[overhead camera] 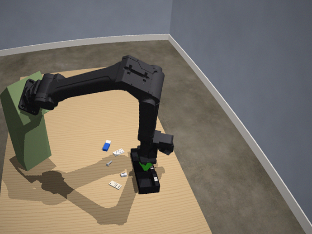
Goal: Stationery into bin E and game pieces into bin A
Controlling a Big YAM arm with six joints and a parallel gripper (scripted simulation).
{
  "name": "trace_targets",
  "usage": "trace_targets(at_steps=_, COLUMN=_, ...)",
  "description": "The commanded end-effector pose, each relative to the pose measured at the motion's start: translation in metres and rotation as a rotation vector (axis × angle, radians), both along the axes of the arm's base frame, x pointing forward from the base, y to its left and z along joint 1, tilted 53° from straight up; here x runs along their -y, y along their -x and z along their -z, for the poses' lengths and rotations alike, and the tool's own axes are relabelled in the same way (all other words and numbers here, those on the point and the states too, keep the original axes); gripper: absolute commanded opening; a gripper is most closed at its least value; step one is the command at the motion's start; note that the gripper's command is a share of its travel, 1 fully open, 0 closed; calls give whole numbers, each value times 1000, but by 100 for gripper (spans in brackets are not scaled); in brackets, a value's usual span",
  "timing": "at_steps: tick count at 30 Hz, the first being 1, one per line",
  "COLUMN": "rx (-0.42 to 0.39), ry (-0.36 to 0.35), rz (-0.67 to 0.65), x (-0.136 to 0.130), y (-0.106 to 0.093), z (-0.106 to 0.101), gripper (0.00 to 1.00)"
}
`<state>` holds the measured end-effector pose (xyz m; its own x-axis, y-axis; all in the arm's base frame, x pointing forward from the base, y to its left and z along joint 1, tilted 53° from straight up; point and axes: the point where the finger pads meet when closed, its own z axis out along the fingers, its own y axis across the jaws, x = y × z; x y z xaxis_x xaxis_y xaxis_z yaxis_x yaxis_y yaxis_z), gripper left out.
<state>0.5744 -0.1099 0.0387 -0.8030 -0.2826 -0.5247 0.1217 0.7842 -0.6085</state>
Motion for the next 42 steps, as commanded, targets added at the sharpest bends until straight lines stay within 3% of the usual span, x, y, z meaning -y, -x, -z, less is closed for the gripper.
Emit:
trace_targets(at_steps=1, rx=-2, ry=4, rz=5, x=8, y=0, z=4, gripper=10)
trace_targets(at_steps=32, rx=-7, ry=4, rz=5, x=8, y=3, z=7, gripper=10)
trace_targets(at_steps=37, rx=12, ry=-1, rz=13, x=5, y=7, z=-11, gripper=10)
trace_targets(at_steps=42, rx=18, ry=-4, rz=-14, x=-16, y=6, z=-16, gripper=10)
